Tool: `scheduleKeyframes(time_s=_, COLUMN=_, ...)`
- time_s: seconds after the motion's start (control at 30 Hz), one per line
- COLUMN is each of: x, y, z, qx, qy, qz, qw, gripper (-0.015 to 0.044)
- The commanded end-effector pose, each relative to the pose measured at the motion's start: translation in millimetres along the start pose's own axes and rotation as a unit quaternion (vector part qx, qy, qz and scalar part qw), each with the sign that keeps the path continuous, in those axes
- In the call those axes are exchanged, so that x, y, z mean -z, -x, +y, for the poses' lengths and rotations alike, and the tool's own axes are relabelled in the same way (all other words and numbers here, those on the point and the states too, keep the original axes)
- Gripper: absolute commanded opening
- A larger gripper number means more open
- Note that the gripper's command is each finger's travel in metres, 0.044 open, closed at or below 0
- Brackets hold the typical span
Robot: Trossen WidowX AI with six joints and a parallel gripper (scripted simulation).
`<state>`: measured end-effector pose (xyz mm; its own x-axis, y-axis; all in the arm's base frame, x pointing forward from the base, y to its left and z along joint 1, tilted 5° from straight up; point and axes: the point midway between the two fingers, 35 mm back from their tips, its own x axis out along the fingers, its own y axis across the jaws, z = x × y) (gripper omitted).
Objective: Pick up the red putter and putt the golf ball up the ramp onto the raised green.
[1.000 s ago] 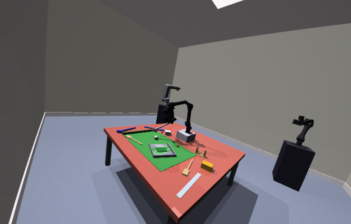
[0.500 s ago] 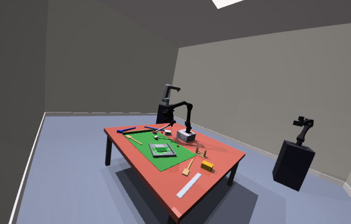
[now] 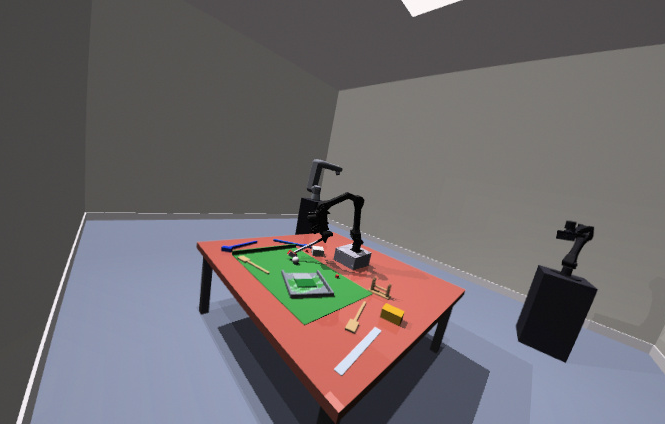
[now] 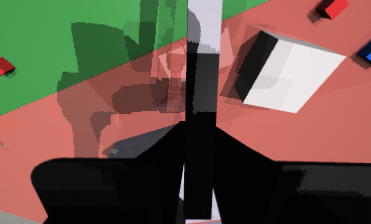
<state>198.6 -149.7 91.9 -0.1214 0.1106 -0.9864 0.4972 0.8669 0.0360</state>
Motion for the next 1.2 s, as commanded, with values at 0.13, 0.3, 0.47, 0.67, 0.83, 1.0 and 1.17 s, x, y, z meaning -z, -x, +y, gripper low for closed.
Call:
scheduleKeyframes(time_s=0.13, x=-0.1, y=-1.0, z=0.0, qx=0.000, qy=0.000, qz=0.000, qw=1.000, gripper=0.0000)
scheduleKeyframes(time_s=0.3, x=-0.1, y=-1.0, z=0.0, qx=0.000, qy=0.000, qz=0.000, qw=1.000, gripper=0.0000)
scheduleKeyframes(time_s=0.47, x=-1.0, y=-2.0, z=-10.3, qx=0.000, qy=-0.001, qz=0.000, qw=1.000, gripper=0.0000)
scheduleKeyframes(time_s=0.67, x=-1.5, y=-4.3, z=-30.2, qx=0.001, qy=-0.003, qz=0.001, qw=1.000, gripper=0.0000)
scheduleKeyframes(time_s=0.83, x=-0.3, y=-3.5, z=-27.1, qx=0.001, qy=-0.007, qz=0.001, qw=1.000, gripper=0.0000)
scheduleKeyframes(time_s=1.0, x=-7.0, y=-2.3, z=6.1, qx=0.000, qy=-0.006, qz=-0.001, qw=1.000, gripper=0.0000)
scheduleKeyframes(time_s=1.17, x=-7.2, y=-1.8, z=75.2, qx=-0.004, qy=-0.003, qz=-0.002, qw=1.000, gripper=0.0000)
